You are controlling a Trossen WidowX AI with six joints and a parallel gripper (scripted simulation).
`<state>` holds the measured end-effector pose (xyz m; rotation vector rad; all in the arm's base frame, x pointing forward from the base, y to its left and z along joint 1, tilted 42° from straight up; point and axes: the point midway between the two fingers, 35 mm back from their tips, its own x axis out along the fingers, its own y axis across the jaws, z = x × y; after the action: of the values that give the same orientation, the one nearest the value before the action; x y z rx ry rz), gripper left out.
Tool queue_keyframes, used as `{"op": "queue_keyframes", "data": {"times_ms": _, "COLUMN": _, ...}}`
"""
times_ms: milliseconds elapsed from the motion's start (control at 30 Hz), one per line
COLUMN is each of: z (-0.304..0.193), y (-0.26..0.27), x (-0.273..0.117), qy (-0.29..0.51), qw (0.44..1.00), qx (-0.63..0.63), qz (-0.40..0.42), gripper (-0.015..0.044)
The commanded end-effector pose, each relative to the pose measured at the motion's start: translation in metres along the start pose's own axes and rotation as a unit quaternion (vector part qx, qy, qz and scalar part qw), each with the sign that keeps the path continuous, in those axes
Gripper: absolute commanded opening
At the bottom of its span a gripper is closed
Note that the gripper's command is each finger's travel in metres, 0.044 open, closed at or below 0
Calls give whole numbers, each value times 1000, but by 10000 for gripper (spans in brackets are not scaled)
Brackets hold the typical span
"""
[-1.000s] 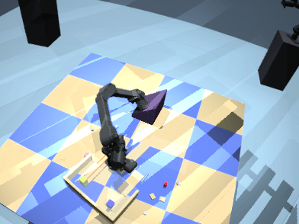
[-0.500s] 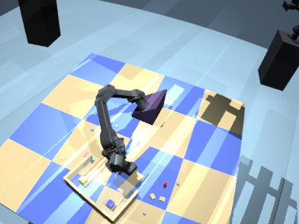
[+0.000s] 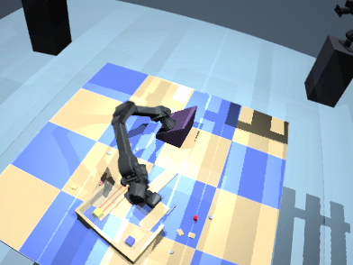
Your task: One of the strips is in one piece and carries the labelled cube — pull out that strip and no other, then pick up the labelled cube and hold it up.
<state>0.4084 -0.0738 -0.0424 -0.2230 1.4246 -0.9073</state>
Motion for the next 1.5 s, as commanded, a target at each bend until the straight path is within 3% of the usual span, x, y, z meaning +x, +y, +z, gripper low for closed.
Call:
{"op": "queue_keyframes", "data": {"times_ms": 0, "z": 0, "y": 0, "x": 0, "qy": 0, "qw": 1000, "qx": 0, "qz": 0, "gripper": 118}}
{"op": "queue_keyframes", "data": {"times_ms": 100, "z": 0, "y": 0, "x": 0, "qy": 0, "qw": 1000, "qx": 0, "qz": 0, "gripper": 98}}
{"op": "queue_keyframes", "data": {"times_ms": 233, "z": -2, "y": -1, "x": -2, "qy": 0, "qw": 1000, "qx": 0, "qz": 0, "gripper": 0}}
{"op": "queue_keyframes", "data": {"times_ms": 700, "z": -56, "y": -19, "x": -42, "qy": 3, "qw": 1000, "qx": -6, "qz": -2, "gripper": 0}}
{"op": "queue_keyframes", "data": {"times_ms": 1467, "z": -105, "y": -36, "x": -46, "qy": 4, "qw": 1000, "qx": -7, "qz": -2, "gripper": 0}}
